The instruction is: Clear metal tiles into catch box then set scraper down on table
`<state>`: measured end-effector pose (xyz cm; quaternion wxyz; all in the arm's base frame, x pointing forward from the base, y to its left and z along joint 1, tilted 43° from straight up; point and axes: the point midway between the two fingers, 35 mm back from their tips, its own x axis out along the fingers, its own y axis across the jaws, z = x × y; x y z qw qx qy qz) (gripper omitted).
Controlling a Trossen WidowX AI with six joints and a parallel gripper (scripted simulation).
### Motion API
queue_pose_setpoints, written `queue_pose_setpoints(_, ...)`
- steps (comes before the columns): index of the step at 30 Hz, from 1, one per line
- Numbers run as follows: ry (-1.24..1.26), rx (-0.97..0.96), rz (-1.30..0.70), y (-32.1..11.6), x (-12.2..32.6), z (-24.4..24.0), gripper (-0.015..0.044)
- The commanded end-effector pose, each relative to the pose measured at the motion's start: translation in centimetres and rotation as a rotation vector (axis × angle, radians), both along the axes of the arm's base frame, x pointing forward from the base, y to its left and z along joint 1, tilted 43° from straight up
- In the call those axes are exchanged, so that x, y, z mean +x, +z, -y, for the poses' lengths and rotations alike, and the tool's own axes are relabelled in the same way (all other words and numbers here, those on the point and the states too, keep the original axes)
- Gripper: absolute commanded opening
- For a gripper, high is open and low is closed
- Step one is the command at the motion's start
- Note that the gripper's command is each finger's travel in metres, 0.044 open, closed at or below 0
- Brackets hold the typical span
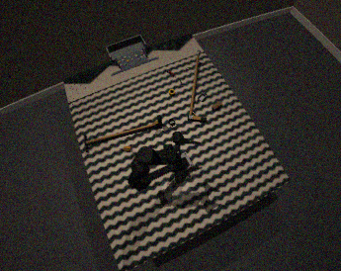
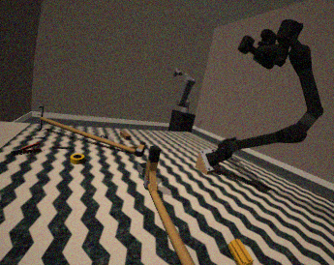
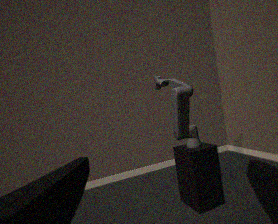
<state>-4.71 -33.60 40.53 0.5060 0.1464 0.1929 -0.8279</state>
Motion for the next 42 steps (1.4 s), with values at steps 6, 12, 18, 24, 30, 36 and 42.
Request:
queue_pose_setpoints(6,-0.201,-0.072,-0.082,4.3,-3.3,-4.3,0.044)
queue_pose_setpoints(12,-0.326,-0.107,-0.134,6.6,-5.1,-7.4,0.044)
queue_pose_setpoints(18,-0.451,-0.142,-0.183,8.7,-6.7,-10.8,0.044)
queue_pose_setpoints(24,-0.576,-0.171,-0.235,10.6,-8.0,-14.4,0.044)
queue_pose_setpoints(30,-0.702,-0.197,-0.285,12.4,-9.0,-18.2,0.044)
queue_pose_setpoints(36,-0.829,-0.222,-0.333,13.9,-9.7,-22.2,0.044)
queue_pose_setpoints(42,-0.882,-0.231,-0.353,14.5,-9.9,-23.9,0.044)
